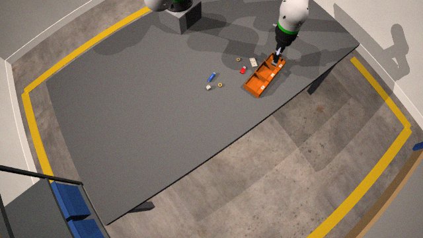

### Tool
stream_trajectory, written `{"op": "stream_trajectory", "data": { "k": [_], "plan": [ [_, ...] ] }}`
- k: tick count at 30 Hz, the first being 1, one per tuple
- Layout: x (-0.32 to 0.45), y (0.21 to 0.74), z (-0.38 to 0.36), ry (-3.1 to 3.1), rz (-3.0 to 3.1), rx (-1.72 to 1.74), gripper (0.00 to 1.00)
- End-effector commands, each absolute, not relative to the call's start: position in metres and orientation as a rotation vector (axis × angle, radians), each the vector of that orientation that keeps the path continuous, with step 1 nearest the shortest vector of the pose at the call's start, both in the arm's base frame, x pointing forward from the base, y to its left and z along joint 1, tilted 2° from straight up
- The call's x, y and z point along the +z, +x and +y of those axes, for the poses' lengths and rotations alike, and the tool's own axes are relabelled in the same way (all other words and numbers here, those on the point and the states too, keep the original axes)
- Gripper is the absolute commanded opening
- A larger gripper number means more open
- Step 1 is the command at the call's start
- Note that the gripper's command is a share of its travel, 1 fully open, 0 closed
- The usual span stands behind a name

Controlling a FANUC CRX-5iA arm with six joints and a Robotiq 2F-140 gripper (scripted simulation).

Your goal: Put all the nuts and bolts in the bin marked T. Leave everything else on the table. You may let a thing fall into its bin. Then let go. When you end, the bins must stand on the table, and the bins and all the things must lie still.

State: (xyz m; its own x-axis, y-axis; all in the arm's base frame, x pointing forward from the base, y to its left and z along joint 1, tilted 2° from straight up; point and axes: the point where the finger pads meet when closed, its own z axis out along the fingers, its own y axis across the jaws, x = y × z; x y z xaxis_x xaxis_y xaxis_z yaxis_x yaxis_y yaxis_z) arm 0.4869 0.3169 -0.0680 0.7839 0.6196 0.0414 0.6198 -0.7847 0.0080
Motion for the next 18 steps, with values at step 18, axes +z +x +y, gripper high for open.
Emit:
{"op": "stream_trajectory", "data": {
  "k": [18],
  "plan": [
    [-0.049, 0.486, 0.317, -2.961, -1.029, -0.066, 0.05]
  ]
}}
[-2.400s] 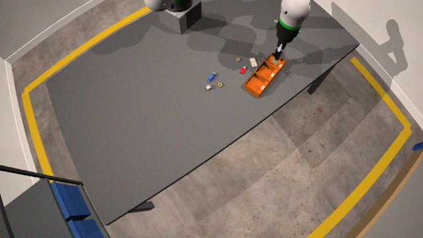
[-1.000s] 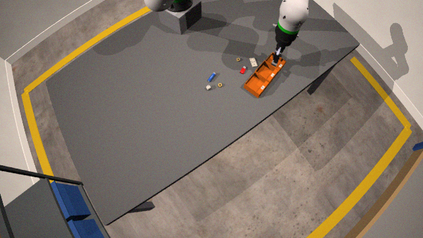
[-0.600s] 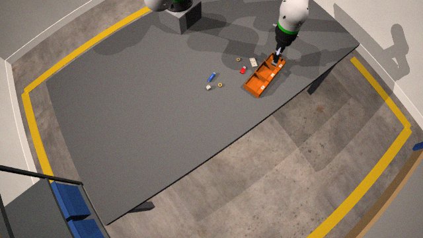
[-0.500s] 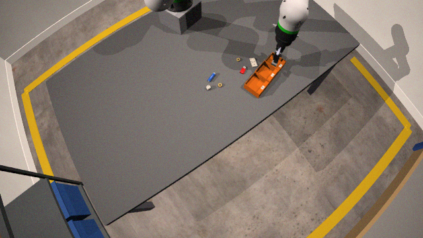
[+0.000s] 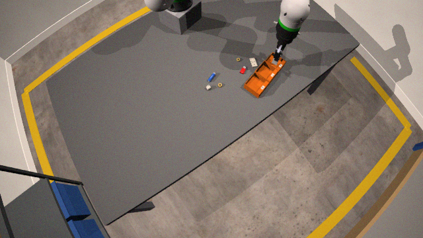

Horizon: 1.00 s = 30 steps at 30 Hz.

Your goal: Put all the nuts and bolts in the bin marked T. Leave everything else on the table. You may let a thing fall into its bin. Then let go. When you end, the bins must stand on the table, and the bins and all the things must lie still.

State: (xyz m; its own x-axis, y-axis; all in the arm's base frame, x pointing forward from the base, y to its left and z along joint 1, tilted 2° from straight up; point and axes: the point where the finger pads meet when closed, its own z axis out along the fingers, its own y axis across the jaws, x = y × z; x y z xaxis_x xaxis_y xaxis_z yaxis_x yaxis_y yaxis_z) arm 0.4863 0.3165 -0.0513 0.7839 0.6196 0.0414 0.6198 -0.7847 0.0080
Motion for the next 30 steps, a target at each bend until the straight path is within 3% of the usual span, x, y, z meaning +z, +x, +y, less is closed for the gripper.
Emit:
{"op": "stream_trajectory", "data": {
  "k": [1, 18, 30],
  "plan": [
    [-0.048, 0.486, 0.317, -2.961, -1.029, -0.066, 0.05],
    [-0.008, 0.485, 0.316, -2.961, -1.029, -0.066, 0.05],
    [0.075, 0.482, 0.314, -2.961, -1.029, -0.066, 0.05]
  ]
}}
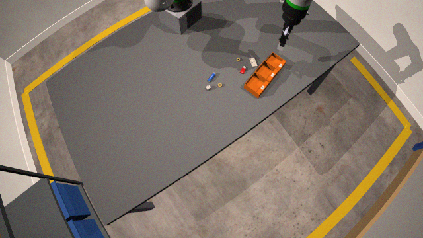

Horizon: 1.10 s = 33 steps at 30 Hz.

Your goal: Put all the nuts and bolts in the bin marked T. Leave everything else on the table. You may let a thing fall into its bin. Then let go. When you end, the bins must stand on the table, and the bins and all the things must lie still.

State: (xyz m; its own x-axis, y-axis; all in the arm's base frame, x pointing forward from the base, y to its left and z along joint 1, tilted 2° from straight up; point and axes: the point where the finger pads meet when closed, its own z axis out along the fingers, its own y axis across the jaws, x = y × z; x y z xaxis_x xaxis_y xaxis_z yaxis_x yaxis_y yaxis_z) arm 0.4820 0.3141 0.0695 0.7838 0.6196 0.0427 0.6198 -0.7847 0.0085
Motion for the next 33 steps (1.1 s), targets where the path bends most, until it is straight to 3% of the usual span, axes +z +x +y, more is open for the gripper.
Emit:
{"op": "stream_trajectory", "data": {
  "k": [1, 9, 10, 33],
  "plan": [
    [0.083, 0.481, 0.314, -2.961, -1.029, -0.066, 0.05],
    [0.102, 0.481, 0.314, -2.961, -1.029, -0.066, 0.05],
    [0.097, 0.477, 0.308, -2.985, -0.954, -0.066, 0.19],
    [0.002, 0.406, 0.191, -3.106, 0.244, -0.030, 0.19]
  ]
}}
